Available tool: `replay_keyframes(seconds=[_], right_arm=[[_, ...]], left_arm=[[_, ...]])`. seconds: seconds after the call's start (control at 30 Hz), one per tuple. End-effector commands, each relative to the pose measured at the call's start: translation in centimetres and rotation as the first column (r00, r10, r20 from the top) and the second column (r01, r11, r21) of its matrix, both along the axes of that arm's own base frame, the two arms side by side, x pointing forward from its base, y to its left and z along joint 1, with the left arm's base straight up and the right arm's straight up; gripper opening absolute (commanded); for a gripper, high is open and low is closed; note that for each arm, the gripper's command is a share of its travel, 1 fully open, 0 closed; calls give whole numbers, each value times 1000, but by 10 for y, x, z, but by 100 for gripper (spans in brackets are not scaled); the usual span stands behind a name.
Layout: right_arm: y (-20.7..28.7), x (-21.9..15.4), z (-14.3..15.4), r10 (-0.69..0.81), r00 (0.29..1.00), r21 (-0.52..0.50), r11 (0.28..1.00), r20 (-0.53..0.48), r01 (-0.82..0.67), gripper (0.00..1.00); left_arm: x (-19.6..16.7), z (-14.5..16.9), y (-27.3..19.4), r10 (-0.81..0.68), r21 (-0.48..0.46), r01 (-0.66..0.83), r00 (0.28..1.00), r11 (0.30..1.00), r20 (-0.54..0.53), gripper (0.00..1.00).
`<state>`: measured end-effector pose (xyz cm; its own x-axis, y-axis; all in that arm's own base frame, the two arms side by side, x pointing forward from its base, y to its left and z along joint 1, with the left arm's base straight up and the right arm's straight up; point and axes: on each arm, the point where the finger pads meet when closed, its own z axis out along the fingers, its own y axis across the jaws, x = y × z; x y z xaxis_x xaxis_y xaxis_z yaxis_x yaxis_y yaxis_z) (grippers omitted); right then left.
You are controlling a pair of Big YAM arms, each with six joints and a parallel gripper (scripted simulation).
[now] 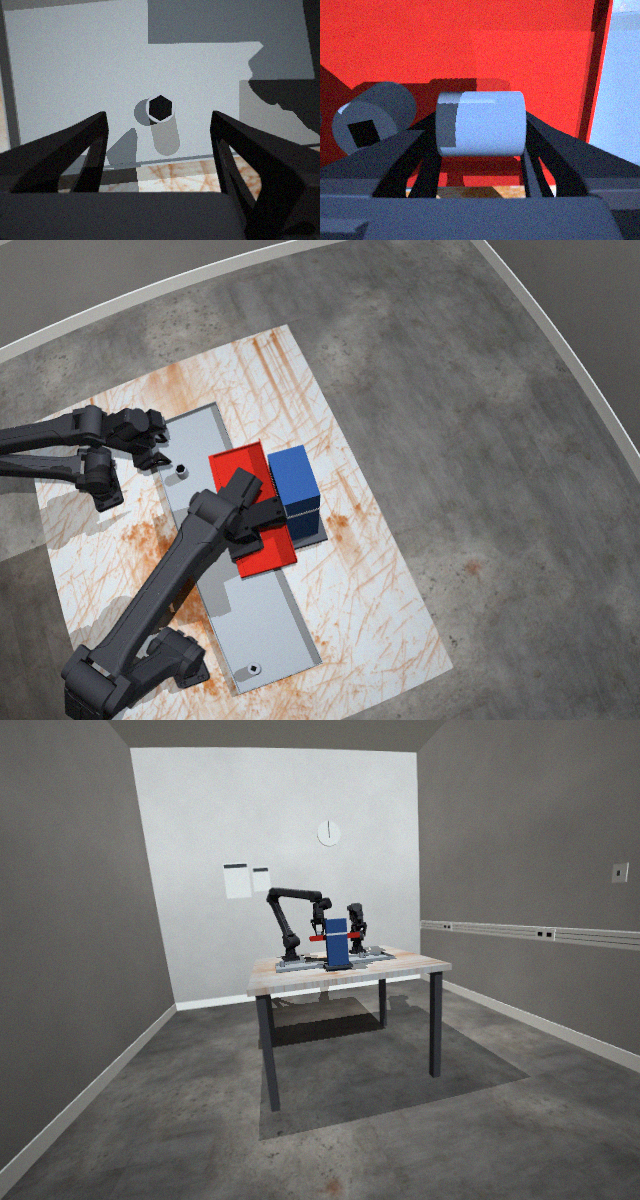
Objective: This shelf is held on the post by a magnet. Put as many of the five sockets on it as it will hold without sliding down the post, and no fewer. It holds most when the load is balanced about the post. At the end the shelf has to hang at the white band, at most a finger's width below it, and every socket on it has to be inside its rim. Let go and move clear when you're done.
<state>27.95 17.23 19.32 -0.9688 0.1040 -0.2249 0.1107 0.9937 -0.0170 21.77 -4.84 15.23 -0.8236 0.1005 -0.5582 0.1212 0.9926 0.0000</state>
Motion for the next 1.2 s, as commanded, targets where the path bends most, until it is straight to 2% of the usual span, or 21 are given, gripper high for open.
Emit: replay_keyframes(seconds=[0.0, 0.2, 0.27, 0.43, 1.07, 1.1, 1.17], right_arm=[[2, 0, 2, -5, 999, 18, 1000, 32, 5, 36], [3, 2, -7, -3, 999, 22, 1000, 38, 2, 36], [2, 0, -3, -3, 999, 30, 1000, 47, 2, 57], [5, 9, 24, -5, 996, 60, 998, 89, 0, 57], [8, 1, 54, -8, 994, 77, 997, 105, 0, 57], [11, 1, 53, -5, 995, 73, 997, 100, -2, 65], [13, -1, 61, -5, 995, 73, 997, 100, -2, 65]], left_arm=[[13, 23, -6, -2, -18, 3, 998, 1000, 61, 65], [13, 23, -6, -2, -18, 3, 998, 1000, 61, 65], [13, 23, -6, -2, -18, 3, 998, 1000, 61, 65], [13, 23, -6, -2, -18, 3, 998, 1000, 61, 65], [13, 23, -6, -2, -18, 3, 998, 1000, 61, 65], [13, 23, -6, -2, -18, 3, 998, 1000, 61, 65], [13, 23, -6, -2, -18, 3, 998, 1000, 61, 65]])
